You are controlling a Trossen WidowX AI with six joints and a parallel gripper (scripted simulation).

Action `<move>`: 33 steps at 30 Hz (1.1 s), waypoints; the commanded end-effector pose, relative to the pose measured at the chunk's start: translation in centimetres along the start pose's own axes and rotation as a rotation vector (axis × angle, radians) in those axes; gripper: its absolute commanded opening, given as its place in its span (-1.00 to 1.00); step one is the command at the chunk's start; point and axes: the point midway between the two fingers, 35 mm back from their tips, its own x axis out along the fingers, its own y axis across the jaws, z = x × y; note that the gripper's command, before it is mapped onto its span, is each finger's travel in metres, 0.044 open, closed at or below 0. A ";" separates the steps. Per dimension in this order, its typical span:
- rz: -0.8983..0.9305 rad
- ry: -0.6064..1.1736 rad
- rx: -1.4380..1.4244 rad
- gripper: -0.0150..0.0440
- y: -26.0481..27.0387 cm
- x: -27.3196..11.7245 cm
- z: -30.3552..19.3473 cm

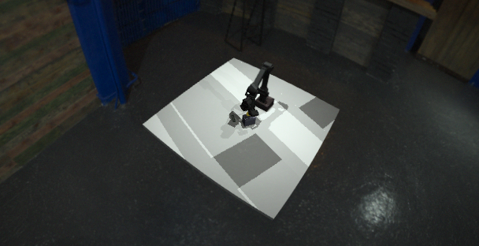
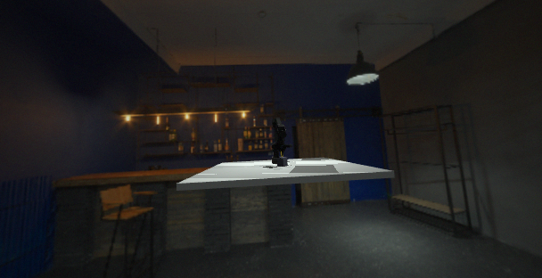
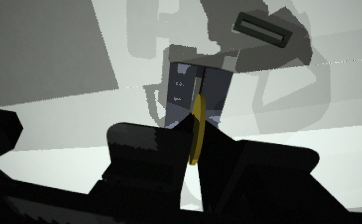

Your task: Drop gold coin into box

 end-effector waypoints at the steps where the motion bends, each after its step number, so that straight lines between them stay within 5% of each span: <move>1: -0.001 0.002 0.004 -0.49 -0.1 0.3 -0.1; 7: -0.001 0.002 0.002 -0.49 -0.1 0.6 -0.1; 13: 0.000 0.000 0.000 0.04 0.0 0.3 0.0; 22: 0.000 0.000 0.000 0.05 0.0 0.3 0.0; 33: -0.001 0.001 0.001 1.00 -0.1 -3.7 -0.1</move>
